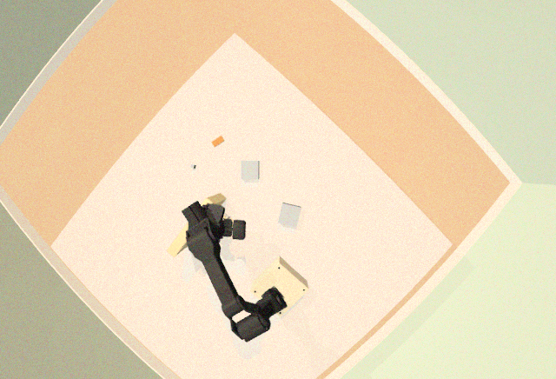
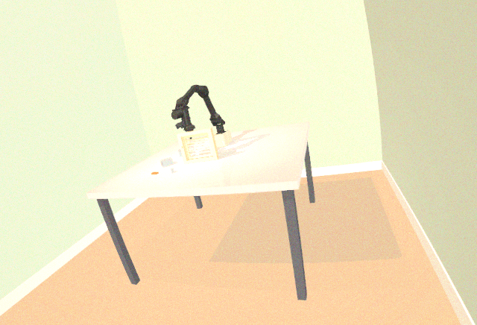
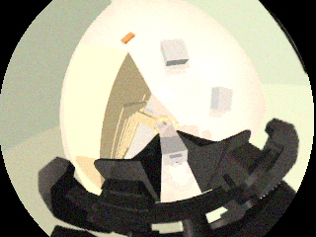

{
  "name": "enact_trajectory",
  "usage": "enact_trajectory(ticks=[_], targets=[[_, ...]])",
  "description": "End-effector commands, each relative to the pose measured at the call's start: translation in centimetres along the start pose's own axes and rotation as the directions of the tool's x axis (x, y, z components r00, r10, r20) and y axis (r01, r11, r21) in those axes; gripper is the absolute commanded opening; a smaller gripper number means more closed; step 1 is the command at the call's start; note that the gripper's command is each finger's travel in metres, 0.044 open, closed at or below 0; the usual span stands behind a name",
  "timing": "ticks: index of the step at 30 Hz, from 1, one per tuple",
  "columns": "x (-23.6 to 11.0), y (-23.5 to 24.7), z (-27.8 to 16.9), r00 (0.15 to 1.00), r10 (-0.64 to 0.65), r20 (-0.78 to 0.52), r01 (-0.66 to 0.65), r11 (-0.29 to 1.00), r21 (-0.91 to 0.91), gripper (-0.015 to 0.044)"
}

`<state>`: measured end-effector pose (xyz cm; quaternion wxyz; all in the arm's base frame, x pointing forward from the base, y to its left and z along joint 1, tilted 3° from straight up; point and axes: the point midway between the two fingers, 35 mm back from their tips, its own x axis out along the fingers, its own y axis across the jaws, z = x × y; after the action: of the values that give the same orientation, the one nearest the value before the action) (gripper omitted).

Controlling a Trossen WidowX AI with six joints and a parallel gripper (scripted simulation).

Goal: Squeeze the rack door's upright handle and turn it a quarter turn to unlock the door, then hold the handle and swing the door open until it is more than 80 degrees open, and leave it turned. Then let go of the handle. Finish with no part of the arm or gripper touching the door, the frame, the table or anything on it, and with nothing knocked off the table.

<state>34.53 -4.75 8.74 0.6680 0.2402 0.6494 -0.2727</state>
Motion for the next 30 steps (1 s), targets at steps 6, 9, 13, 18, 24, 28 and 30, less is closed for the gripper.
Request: enact_trajectory(ticks=[6, 9, 13, 18, 24, 28, 30], targets=[[0.15, 0.01, -0.11, 1.0, 0.001, -0.006, 0.002, 0.882, 0.471, 0.0011], [0.15, 0.0, -0.11, 1.0, 0.001, -0.006, 0.003, 0.803, 0.595, 0.0011], [0.15, 0.0, -0.12, 1.0, 0.001, -0.006, 0.004, 0.671, 0.741, 0.0011], [0.16, 0.0, -0.12, 1.0, 0.001, -0.006, 0.005, 0.576, 0.817, 0.0011], [0.16, 0.0, -0.12, 1.0, 0.001, -0.006, 0.005, 0.576, 0.817, 0.0011], [0.16, 0.0, -0.12, 1.0, 0.001, -0.006, 0.005, 0.576, 0.817, 0.0037], [0.16, 0.0, -0.12, 1.0, 0.001, -0.006, 0.005, 0.576, 0.817, 0.009]])
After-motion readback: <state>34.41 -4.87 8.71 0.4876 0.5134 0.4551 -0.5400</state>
